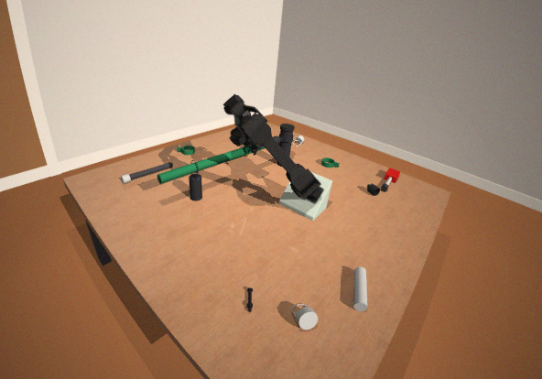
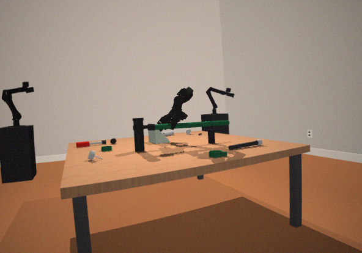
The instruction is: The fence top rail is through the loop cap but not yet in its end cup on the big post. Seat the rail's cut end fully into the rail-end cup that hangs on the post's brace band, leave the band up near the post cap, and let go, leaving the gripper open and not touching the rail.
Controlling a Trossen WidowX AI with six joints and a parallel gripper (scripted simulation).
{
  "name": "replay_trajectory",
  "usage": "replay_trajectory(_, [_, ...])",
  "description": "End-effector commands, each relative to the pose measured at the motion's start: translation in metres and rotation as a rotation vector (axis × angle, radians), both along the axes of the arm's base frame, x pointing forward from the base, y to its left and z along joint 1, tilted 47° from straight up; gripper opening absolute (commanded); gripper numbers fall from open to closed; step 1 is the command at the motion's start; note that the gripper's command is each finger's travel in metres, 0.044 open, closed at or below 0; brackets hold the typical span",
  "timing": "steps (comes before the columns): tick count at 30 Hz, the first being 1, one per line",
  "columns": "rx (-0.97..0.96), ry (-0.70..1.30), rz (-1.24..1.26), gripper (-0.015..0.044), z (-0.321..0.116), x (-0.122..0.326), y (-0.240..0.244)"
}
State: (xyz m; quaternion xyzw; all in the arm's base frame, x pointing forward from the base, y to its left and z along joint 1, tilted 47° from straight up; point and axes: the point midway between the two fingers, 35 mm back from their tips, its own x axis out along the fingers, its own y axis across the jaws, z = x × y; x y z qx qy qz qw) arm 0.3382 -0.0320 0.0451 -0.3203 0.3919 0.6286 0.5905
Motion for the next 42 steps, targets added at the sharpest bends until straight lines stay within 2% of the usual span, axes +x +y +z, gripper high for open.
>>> replay_trajectory(1, [-0.01, -0.002, -0.001, 0.0, -0.002, -0.001, -0.006])
replay_trajectory(42, [-0.011, -0.002, -0.001, 0.0, -0.013, -0.002, -0.021])
